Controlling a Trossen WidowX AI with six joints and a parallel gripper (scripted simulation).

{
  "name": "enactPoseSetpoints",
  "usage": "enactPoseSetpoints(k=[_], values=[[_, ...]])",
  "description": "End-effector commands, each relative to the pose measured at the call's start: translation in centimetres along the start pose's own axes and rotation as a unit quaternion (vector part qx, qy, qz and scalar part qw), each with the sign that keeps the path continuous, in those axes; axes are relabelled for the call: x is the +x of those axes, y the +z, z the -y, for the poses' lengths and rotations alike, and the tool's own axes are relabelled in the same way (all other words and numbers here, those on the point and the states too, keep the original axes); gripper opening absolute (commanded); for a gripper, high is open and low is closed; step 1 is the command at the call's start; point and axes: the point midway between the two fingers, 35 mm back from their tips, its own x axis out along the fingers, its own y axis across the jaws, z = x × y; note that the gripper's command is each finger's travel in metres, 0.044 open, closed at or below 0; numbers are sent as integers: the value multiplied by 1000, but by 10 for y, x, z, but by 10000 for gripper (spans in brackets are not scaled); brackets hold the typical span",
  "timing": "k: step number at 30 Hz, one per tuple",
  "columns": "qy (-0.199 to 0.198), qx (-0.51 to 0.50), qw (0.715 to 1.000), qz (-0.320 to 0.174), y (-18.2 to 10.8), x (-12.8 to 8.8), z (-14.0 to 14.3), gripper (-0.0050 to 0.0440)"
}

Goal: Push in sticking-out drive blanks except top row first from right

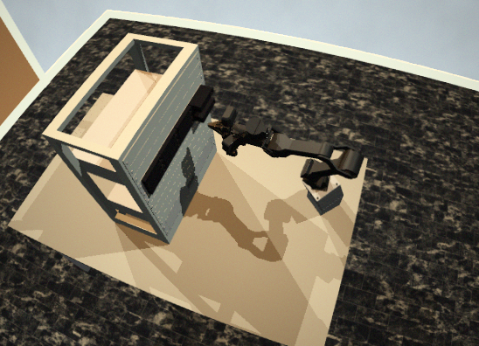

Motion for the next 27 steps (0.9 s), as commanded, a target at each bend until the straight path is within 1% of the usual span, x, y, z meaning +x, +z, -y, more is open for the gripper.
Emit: enactPoseSetpoints(k=[1, 13, 15, 22, 27], values=[[-6, 1, 1000, 4, -12, -1, -1, 0], [-6, 1, 1000, 4, -69, -5, -24, 0], [-6, 1, 1000, 4, -69, -5, -24, 0], [-6, 1, 1000, 4, -89, -6, -32, 0], [-6, 1, 1000, 4, -93, -6, -34, 0]])
